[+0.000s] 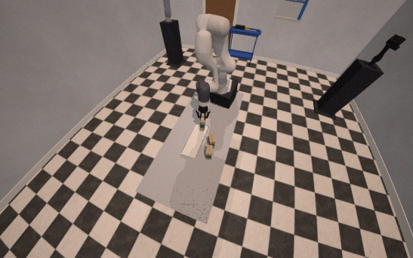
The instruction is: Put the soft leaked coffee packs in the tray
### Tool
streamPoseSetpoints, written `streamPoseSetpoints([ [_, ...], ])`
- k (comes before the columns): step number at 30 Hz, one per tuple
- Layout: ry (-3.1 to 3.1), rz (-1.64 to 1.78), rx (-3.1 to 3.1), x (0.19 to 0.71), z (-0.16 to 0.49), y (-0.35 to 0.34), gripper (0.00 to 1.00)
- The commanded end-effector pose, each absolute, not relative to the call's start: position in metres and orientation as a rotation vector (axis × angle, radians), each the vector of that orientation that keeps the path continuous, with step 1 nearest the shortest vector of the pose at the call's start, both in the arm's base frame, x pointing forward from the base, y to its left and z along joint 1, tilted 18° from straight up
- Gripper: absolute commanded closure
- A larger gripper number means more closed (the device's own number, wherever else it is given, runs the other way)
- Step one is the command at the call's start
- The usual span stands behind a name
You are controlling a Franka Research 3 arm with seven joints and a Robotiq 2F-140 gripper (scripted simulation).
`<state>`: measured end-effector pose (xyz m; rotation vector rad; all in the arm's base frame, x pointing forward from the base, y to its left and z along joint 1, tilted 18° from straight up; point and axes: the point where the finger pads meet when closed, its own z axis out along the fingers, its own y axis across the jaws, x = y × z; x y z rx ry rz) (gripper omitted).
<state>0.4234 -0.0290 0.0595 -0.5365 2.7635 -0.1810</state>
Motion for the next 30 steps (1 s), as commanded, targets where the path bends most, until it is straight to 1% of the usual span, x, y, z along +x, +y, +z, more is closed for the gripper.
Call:
streamPoseSetpoints([
  [1,2.743,-0.142,-0.700,0.429,0.064,-0.041,0.77],
  [11,2.743,-0.142,-0.700,0.430,0.065,-0.057,0.77],
  [30,2.743,-0.142,-0.700,0.430,0.064,-0.058,0.77],
])
